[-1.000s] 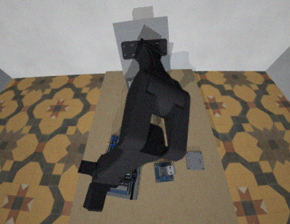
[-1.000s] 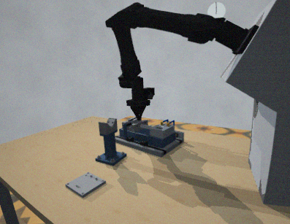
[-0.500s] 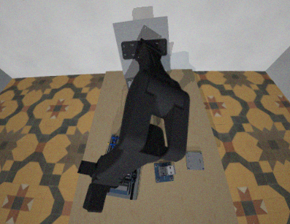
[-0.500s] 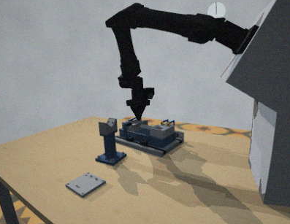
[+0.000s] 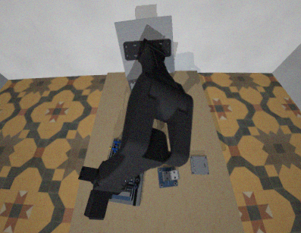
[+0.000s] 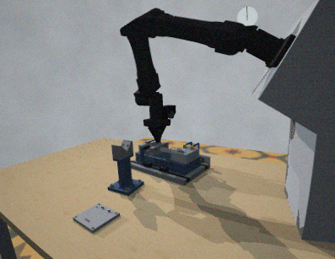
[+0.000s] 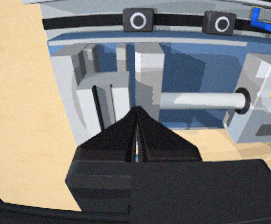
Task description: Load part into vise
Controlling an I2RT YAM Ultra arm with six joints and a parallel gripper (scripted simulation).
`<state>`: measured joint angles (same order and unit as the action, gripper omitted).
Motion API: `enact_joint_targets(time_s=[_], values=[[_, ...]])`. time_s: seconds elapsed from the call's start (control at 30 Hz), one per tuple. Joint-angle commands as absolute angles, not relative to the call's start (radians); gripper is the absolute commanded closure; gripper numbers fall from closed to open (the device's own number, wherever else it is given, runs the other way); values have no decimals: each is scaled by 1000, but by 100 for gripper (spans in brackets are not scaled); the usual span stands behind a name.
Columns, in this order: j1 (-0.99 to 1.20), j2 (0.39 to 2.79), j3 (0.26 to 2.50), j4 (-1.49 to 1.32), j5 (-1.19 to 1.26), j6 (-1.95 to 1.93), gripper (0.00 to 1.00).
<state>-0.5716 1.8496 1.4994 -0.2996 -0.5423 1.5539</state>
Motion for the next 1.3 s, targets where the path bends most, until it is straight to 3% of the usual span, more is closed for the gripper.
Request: enact_joint_targets(time_s=[0.0, 1.27], values=[[-573, 1846, 1536, -299, -530, 1563, 100], [-574, 1818, 1517, -276, -530, 1562, 100]])
